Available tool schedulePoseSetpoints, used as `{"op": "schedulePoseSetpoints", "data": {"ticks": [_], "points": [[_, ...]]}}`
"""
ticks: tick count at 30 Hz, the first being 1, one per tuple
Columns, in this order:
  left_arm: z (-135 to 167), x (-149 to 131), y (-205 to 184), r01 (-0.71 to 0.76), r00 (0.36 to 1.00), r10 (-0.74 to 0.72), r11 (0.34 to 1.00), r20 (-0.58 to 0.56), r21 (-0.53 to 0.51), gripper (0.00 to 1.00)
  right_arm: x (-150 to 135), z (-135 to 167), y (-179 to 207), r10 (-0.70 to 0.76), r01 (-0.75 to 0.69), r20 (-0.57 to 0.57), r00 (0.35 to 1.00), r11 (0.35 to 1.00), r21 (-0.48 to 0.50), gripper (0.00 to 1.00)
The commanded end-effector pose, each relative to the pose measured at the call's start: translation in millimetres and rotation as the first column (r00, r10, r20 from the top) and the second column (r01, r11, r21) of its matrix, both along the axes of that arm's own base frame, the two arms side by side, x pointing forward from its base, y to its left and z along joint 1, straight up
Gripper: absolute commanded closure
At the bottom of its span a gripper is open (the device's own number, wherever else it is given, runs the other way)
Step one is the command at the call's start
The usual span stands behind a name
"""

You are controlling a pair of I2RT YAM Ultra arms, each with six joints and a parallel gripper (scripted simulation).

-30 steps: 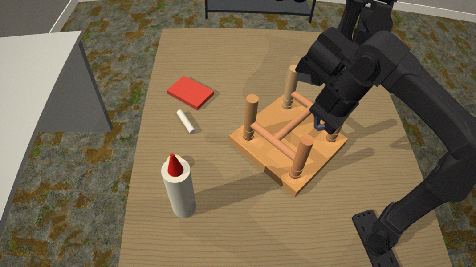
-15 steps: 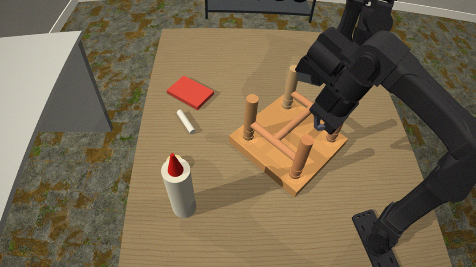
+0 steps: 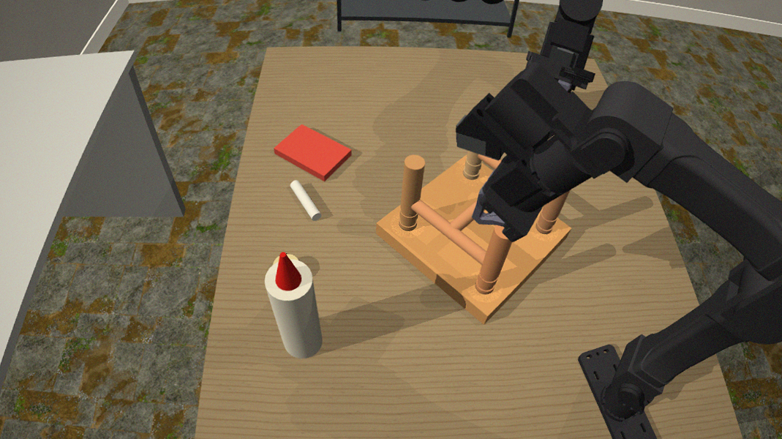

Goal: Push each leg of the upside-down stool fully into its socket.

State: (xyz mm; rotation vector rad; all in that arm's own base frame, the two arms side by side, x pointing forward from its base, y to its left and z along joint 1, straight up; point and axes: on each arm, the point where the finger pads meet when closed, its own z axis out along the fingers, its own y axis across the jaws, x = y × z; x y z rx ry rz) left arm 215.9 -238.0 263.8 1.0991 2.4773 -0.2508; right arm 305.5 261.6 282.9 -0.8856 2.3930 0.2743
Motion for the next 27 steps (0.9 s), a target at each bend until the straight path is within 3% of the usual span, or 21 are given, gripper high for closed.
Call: {"op": "schedulePoseSetpoints", "data": {"ticks": [1, 10, 15, 17, 27], "points": [[20, 28, -12, -0.025, 0.992, 0.041, 0.990, 0.115, -0.139, 1.00, 23, 24, 1, -0.042, 0.028, 0.121, 0.992, 0.993, 0.116, 1.00], [61, 113, 40, -0.196, 0.882, 0.332, 0.904, 0.333, -0.381, 1.00, 77, 66, -73, -0.285, 0.183, 0.335, 0.898, 0.935, 0.304, 1.00], [85, 145, 84, -0.249, 0.768, 0.476, 0.838, 0.428, -0.485, 1.00, 91, 87, -120, -0.408, 0.241, 0.433, 0.804, 0.889, 0.389, 1.00], [85, 145, 84, -0.249, 0.768, 0.476, 0.838, 0.428, -0.485, 1.00, 91, 87, -120, -0.408, 0.241, 0.433, 0.804, 0.889, 0.389, 1.00], [137, 170, 184, -0.273, 0.450, 0.684, 0.718, 0.574, -0.641, 1.00, 88, 129, -215, -0.595, 0.301, 0.593, 0.542, 0.797, 0.524, 1.00]]}}
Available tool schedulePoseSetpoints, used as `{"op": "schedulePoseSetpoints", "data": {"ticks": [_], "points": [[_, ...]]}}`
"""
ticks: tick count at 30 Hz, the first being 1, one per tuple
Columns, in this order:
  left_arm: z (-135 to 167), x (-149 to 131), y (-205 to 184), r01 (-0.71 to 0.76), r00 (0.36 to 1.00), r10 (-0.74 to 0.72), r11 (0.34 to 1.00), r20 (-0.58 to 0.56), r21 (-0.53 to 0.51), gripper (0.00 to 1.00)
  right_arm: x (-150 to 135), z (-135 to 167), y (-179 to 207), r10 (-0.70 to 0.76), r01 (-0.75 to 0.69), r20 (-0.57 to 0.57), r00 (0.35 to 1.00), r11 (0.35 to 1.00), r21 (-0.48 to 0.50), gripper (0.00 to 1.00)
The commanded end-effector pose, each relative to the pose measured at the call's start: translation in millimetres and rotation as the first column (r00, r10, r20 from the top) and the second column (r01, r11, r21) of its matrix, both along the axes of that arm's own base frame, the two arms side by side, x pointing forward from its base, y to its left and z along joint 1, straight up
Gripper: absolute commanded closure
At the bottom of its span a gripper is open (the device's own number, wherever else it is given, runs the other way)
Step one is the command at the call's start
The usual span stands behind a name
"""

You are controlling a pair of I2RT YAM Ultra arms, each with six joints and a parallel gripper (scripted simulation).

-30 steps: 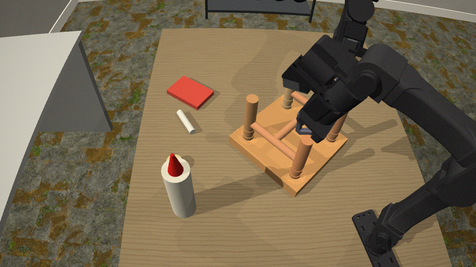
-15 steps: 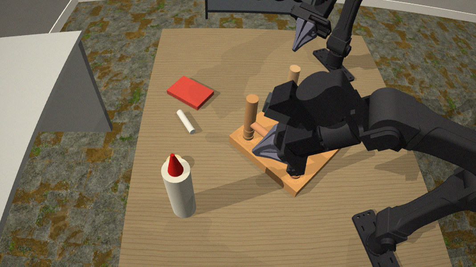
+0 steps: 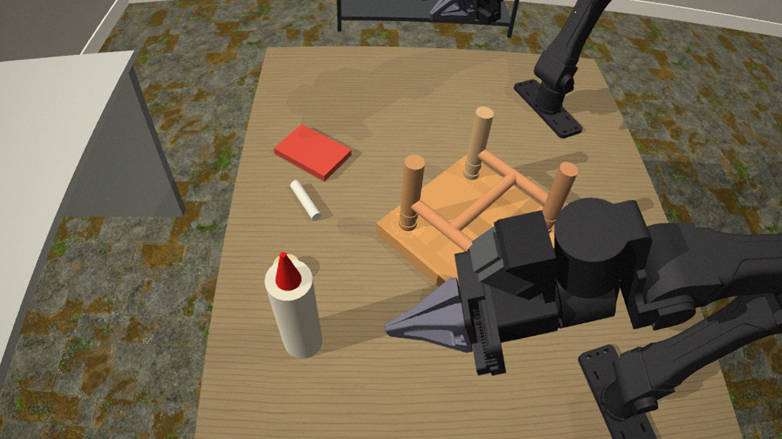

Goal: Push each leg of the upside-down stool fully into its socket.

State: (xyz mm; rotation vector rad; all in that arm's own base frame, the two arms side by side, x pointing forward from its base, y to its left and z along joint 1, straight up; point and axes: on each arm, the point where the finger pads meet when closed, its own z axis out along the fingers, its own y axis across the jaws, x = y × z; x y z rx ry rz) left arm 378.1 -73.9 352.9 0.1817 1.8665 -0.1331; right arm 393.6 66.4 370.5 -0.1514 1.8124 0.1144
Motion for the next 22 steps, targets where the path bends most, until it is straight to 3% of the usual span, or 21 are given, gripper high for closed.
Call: {"op": "schedulePoseSetpoints", "data": {"ticks": [1, 11, 16, 22], "points": [[51, 8, 28, -0.061, 0.968, 0.071, 0.997, 0.242, -0.050, 1.00, -2, 43, -27, -0.066, 0.057, 0.217, 0.974, 0.997, 0.048, 1.00], [66, 1, 73, -0.168, 0.924, 0.181, 0.983, 0.338, -0.068, 1.00, -15, 47, -66, -0.162, 0.151, 0.291, 0.943, 0.987, 0.060, 1.00], [81, -5, 80, -0.197, 0.912, 0.210, 0.978, 0.353, -0.074, 1.00, -23, 71, -71, -0.182, 0.171, 0.322, 0.929, 0.983, 0.063, 1.00], [81, -5, 79, -0.193, 0.912, 0.207, 0.978, 0.354, -0.074, 1.00, -20, 67, -69, -0.177, 0.167, 0.310, 0.934, 0.984, 0.061, 1.00]]}}
